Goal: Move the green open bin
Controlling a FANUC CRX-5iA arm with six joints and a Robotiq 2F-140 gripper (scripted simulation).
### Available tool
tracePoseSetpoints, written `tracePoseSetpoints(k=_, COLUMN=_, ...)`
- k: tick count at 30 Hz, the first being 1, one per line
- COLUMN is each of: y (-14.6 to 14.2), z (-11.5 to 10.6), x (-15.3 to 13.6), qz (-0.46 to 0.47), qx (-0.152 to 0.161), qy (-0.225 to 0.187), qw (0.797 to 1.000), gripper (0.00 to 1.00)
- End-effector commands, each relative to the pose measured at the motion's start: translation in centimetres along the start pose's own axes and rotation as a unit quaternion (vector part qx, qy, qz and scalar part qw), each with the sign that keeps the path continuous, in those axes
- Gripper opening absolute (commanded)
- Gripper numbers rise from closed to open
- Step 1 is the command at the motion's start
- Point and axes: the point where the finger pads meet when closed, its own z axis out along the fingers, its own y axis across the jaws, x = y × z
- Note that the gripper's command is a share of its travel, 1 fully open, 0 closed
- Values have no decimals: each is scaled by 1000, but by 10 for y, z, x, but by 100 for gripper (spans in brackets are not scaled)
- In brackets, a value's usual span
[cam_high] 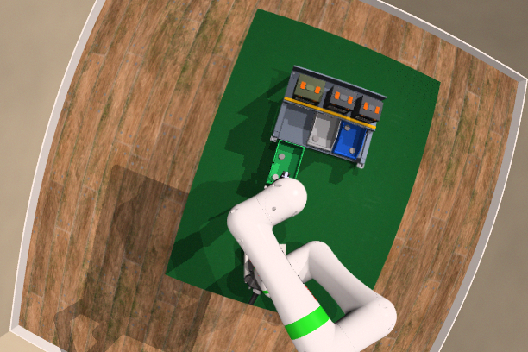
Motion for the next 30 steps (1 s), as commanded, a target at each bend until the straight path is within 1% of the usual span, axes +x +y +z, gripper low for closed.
tracePoseSetpoints(k=1, y=0, z=0, x=0, qz=0, qx=0, qy=0, qw=1000, gripper=0)
tracePoseSetpoints(k=25, y=1, z=0, x=0, qz=0, qx=0, qy=0, qw=1000, gripper=0)
tracePoseSetpoints(k=30, y=1, z=8, x=0, qz=0, qx=0, qy=0, qw=1000, gripper=0)
